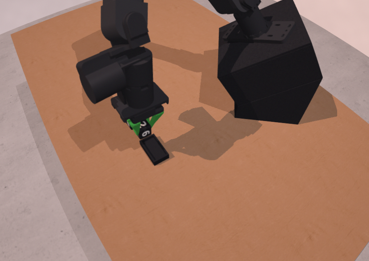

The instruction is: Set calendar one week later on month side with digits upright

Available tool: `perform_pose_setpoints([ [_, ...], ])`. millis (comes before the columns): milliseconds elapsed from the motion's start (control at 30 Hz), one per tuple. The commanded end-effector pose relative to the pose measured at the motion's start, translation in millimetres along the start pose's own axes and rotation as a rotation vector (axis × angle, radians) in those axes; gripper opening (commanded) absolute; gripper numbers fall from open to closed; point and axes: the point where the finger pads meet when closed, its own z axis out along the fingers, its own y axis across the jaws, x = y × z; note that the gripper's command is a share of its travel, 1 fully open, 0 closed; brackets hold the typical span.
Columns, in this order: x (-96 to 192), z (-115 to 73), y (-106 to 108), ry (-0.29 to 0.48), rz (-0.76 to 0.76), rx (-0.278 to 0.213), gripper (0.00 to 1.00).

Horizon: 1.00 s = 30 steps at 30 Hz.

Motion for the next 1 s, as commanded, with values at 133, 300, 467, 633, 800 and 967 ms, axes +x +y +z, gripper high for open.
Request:
perform_pose_setpoints([
  [133,-1,-46.3,0,-0.013,-0.001,0.019,0.26],
  [300,2,-39.6,-17,-0.023,-0.028,0.066,0.26],
  [467,0,-42.7,-14,-0.021,-0.022,0.055,0.26],
  [633,1,-42.5,-14,-0.020,-0.031,0.055,0.26],
  [800,5,-41.0,-6,-0.017,-0.094,0.052,0.26],
  [967,12,-40.2,-5,-0.012,-0.265,0.054,0.26],
])
